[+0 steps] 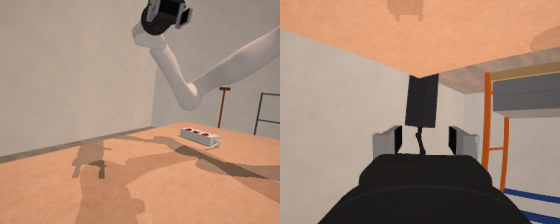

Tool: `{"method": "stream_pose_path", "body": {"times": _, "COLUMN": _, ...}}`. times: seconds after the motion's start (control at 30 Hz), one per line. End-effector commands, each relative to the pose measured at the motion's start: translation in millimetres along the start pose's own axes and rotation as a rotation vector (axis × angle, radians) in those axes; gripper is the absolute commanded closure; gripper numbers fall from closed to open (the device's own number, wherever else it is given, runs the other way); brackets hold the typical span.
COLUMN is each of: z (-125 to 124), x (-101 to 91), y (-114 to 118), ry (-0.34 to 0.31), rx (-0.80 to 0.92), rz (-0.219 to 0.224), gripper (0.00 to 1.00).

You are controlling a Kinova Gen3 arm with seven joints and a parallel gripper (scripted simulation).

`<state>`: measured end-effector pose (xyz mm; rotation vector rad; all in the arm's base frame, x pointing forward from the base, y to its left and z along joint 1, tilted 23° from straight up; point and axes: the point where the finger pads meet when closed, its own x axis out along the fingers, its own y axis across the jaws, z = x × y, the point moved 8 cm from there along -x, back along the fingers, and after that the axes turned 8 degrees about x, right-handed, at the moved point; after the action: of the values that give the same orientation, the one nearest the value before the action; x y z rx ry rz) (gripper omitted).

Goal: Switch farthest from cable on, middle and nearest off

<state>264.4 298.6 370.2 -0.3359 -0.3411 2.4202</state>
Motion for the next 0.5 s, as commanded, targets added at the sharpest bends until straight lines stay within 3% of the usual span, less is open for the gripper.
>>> {"method": "stream_pose_path", "body": {"times": 0.0, "z": 2, "x": 5.7, "y": 0, "ry": 0.010, "rx": 0.002, "rz": 0.017, "gripper": 0.00}}
{"method": "stream_pose_path", "body": {"times": 0.47, "z": -1, "x": 19.7, "y": 3, "ry": 0.040, "rx": 0.046, "rz": 0.061, "gripper": 0.00}}
